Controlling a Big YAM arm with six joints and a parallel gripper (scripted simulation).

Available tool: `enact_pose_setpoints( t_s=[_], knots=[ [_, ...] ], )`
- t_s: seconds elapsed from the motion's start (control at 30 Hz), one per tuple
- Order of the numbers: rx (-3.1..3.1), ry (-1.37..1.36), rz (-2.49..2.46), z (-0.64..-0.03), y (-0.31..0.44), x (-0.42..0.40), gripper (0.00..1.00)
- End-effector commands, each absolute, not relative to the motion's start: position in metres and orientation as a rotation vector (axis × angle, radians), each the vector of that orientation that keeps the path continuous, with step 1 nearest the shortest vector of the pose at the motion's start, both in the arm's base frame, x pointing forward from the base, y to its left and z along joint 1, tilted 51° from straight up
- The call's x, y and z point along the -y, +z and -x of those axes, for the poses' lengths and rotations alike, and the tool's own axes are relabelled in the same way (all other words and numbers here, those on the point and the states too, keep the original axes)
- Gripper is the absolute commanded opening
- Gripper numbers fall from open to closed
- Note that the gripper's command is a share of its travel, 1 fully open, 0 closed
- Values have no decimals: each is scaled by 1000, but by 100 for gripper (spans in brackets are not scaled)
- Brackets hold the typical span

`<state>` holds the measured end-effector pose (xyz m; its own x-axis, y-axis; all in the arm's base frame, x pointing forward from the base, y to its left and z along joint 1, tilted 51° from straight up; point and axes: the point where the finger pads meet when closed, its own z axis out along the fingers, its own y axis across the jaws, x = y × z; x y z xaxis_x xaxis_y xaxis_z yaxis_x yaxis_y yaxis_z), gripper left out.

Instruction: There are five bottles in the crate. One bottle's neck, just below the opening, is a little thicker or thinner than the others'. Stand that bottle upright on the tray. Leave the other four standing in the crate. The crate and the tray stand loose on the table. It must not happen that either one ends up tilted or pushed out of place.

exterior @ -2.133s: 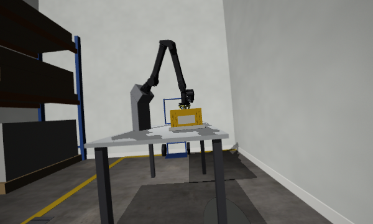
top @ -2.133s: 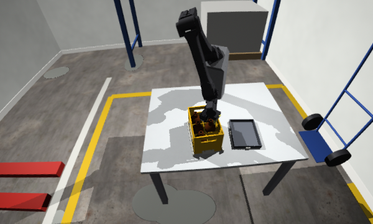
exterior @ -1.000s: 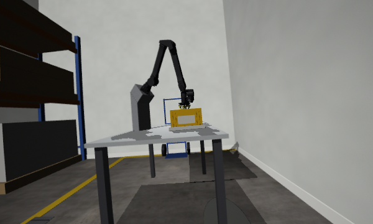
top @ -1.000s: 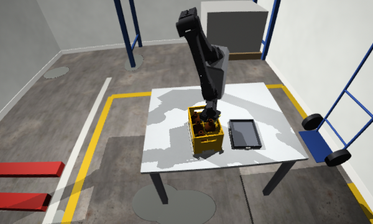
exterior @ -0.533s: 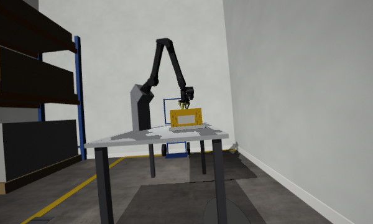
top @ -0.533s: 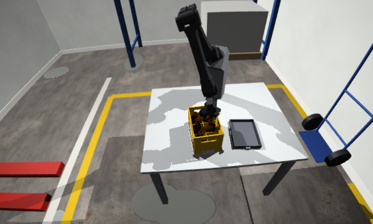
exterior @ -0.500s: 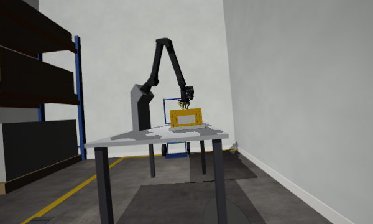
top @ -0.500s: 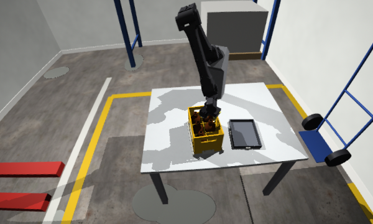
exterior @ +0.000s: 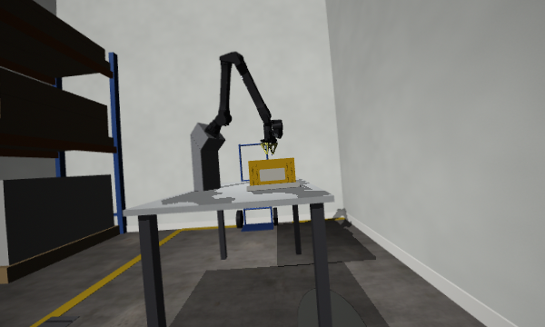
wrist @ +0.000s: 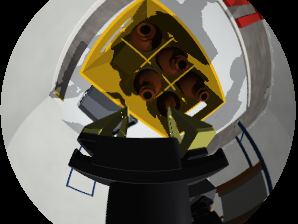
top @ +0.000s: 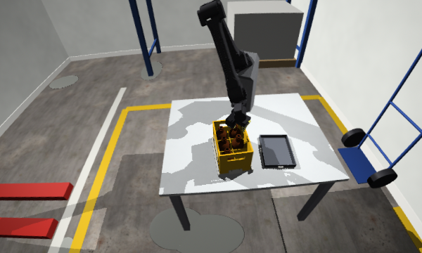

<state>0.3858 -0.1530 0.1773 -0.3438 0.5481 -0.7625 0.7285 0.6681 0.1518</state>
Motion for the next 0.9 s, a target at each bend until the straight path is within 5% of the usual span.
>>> enact_pose_setpoints(
  t_s=[0.0, 0.4, 0.43, 0.87],
  knots=[
    [-2029, -255, -985, -382, 188, 143, 61],
    [-2025, -253, -981, -379, 193, 140, 61],
    [-2025, -254, -981, -379, 193, 141, 0],
    [-2027, -255, -982, -380, 192, 141, 0]
  ],
)
